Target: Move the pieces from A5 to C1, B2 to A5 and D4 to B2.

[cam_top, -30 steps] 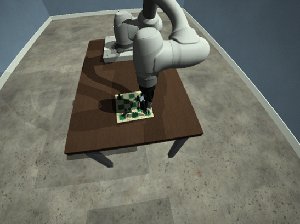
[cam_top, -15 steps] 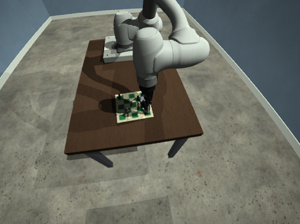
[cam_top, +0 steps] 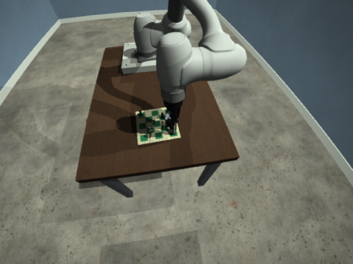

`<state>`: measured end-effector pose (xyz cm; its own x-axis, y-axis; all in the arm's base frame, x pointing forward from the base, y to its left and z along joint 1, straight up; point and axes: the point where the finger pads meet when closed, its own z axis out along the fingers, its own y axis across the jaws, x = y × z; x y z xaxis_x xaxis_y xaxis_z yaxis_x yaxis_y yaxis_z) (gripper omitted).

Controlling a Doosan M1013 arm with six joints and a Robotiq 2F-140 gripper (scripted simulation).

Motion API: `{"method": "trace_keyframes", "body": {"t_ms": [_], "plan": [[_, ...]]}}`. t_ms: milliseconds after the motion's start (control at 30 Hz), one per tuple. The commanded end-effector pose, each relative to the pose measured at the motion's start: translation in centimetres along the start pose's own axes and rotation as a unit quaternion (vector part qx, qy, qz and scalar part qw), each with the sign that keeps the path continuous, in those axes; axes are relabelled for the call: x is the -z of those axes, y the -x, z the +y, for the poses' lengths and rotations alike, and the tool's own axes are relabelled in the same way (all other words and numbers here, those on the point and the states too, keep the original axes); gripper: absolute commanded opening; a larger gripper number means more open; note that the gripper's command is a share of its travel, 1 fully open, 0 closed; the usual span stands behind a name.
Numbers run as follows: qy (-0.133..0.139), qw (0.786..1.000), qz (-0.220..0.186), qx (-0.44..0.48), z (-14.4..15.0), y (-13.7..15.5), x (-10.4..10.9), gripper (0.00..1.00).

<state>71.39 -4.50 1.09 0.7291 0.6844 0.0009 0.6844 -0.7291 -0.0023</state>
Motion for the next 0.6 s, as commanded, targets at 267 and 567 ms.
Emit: {"method": "trace_keyframes", "body": {"t_ms": [267, 567], "plan": [[0.000, 1.000, 0.000, 0.000, 0.0, 0.0, 0.0, 0.00], [0.000, 1.000, 0.000, 0.000, 0.0, 0.0, 4.0, 0.00]]}}
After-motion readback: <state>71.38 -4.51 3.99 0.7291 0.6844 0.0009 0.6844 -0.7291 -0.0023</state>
